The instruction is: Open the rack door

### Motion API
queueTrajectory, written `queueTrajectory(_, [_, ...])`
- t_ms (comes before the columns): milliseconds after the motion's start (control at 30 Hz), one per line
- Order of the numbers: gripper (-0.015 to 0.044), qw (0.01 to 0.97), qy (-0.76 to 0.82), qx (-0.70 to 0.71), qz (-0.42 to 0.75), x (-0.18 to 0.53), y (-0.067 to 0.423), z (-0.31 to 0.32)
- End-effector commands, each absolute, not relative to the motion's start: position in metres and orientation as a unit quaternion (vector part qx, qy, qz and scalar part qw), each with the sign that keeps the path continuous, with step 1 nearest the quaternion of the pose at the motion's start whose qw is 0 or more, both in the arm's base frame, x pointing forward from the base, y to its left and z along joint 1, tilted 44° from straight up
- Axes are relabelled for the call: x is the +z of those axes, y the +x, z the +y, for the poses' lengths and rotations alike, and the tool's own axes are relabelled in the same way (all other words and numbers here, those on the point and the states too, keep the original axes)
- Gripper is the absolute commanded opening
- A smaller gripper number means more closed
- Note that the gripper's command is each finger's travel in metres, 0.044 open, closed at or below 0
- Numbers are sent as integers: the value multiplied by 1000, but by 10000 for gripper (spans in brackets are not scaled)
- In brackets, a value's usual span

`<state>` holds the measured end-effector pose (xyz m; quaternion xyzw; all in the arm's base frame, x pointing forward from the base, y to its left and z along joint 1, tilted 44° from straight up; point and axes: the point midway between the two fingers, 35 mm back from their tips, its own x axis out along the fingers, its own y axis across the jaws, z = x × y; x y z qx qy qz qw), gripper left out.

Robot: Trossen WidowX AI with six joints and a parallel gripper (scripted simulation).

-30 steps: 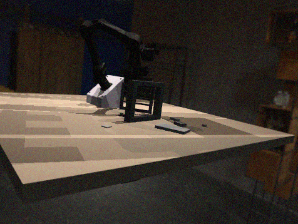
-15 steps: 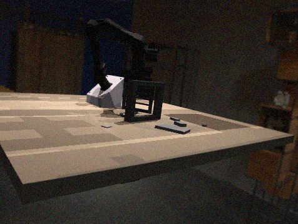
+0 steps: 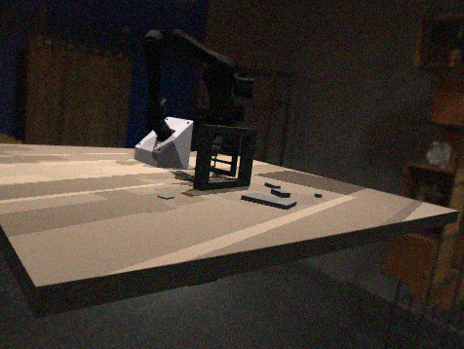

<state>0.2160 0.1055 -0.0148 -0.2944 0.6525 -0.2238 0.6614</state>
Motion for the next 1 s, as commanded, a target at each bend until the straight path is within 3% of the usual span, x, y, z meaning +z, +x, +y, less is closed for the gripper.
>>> queueTrajectory(0, [25, 671, -270, -246, 646, -20, 217, 110])
queueTrajectory(567, [25, 671, -270, -246, 646, -20, 217, 110])
queueTrajectory(900, [288, 671, -270, -246, 646, -20, 217, 110])
queueTrajectory(967, [297, 671, -270, -246, 646, -19, 217, 110])
